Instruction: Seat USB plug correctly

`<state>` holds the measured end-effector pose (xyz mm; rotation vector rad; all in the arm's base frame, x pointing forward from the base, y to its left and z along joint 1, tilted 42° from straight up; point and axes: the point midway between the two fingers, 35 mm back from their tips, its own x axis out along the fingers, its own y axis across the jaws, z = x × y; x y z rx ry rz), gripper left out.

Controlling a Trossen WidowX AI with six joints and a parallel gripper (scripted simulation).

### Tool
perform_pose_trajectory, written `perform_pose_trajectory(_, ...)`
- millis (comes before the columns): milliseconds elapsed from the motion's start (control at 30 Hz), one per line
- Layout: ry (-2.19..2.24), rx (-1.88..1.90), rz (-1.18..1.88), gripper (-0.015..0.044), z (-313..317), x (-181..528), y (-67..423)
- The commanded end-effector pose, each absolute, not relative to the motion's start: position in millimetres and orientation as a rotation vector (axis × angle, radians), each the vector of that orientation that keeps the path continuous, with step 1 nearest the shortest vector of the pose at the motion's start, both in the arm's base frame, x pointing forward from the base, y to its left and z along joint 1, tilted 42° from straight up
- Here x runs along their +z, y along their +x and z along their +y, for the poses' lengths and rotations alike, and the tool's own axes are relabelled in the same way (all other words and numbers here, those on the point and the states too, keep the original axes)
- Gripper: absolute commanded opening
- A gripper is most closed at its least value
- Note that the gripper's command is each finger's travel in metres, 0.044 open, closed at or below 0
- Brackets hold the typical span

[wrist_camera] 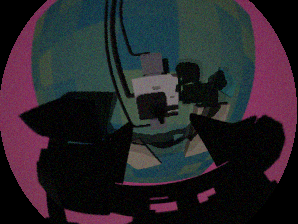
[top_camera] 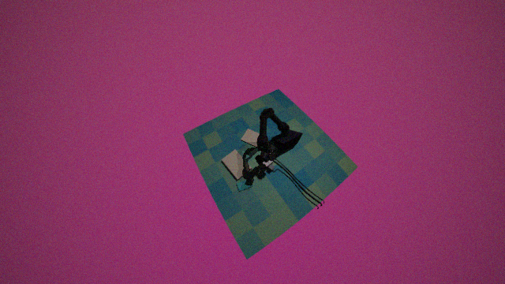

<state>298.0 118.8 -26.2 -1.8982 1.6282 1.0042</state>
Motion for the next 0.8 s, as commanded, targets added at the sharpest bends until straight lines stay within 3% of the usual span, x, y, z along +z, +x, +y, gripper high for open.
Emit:
perform_pose_trajectory(0, -1.898, 1.004, 1.628, 0.0387, 118.9, -26.1, 298.2)
perform_pose_trajectory(467, -1.898, 1.004, 1.628, 0.002, 118.9, -26.1, 298.2)
perform_pose_trajectory(767, -1.898, 1.004, 1.628, 0.0, 118.9, -26.1, 298.2)
